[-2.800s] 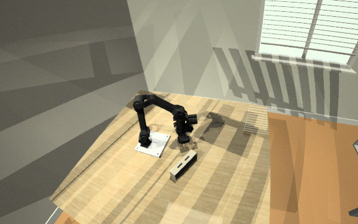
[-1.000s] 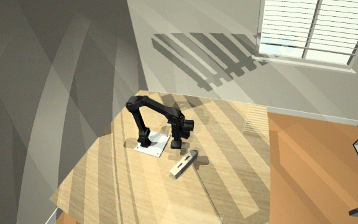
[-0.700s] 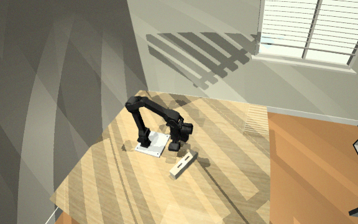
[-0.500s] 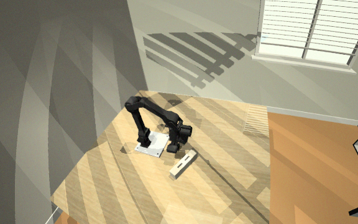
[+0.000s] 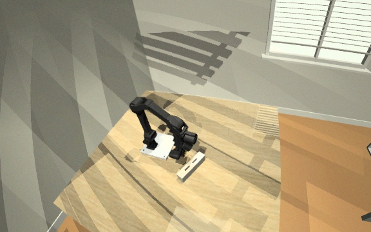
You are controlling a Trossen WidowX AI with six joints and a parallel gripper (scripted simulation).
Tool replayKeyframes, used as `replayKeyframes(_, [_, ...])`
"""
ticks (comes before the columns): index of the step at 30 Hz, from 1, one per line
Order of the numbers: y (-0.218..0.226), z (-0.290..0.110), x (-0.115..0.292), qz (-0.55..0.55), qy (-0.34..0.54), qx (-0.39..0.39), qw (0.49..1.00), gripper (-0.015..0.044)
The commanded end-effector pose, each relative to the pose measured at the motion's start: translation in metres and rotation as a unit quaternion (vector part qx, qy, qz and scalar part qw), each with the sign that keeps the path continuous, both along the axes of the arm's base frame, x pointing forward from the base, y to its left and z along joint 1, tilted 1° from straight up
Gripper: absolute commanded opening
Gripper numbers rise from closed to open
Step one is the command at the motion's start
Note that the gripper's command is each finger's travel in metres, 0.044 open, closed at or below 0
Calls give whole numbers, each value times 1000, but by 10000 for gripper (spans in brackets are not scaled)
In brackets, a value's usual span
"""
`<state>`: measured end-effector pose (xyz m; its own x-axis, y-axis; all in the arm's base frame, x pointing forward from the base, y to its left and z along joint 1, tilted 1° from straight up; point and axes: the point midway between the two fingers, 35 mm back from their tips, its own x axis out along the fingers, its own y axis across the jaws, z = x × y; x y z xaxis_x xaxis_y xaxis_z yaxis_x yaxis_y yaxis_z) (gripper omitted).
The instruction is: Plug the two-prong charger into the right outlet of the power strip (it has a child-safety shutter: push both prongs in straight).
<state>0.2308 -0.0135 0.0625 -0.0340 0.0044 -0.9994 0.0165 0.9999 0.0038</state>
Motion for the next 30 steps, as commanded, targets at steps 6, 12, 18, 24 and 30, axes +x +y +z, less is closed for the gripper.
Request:
replayKeyframes(6, [-14,-6,-8,-46,2,2,999,0])
replayKeyframes(12, [-23,-9,-12,-76,2,3,997,0])
replayKeyframes(18, [-32,-12,-16,-106,3,3,994,0])
replayKeyframes(24, [-41,-15,-21,-135,3,4,991,0])
replayKeyframes(30, [-47,-17,-24,-156,3,4,988,0])
